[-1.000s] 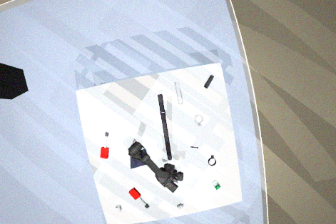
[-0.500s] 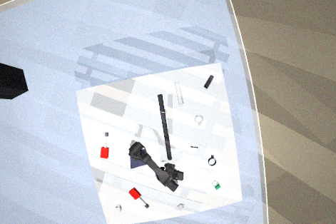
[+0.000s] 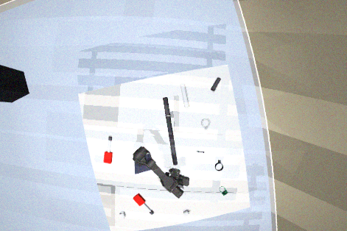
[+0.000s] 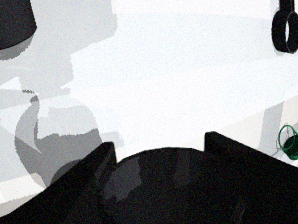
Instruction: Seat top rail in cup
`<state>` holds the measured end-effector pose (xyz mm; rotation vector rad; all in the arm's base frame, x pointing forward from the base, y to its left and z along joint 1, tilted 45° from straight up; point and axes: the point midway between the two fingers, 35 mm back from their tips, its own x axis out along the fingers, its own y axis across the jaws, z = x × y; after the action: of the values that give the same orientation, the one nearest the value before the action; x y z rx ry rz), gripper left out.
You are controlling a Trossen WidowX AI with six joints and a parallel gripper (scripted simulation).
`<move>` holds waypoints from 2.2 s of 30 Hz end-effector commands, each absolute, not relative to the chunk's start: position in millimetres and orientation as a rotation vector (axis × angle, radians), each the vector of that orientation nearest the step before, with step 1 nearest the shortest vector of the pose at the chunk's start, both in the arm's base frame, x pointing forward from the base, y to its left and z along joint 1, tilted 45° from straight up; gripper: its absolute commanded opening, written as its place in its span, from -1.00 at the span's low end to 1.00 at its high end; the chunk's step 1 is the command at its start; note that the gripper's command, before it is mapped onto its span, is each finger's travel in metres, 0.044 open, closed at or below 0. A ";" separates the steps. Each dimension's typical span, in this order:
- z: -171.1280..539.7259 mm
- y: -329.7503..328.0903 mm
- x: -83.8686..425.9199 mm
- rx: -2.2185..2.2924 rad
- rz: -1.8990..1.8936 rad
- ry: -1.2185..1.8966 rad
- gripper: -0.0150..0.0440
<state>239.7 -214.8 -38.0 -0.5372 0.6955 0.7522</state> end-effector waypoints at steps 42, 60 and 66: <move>-36.1 -210.7 224.6 -0.631 0.823 0.569 -0.49; -35.9 -210.7 224.2 -0.636 0.827 0.563 -0.05; -33.4 -210.8 224.6 -0.636 0.827 0.563 0.49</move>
<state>224.3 -210.6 -35.9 -0.6352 0.5641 0.8262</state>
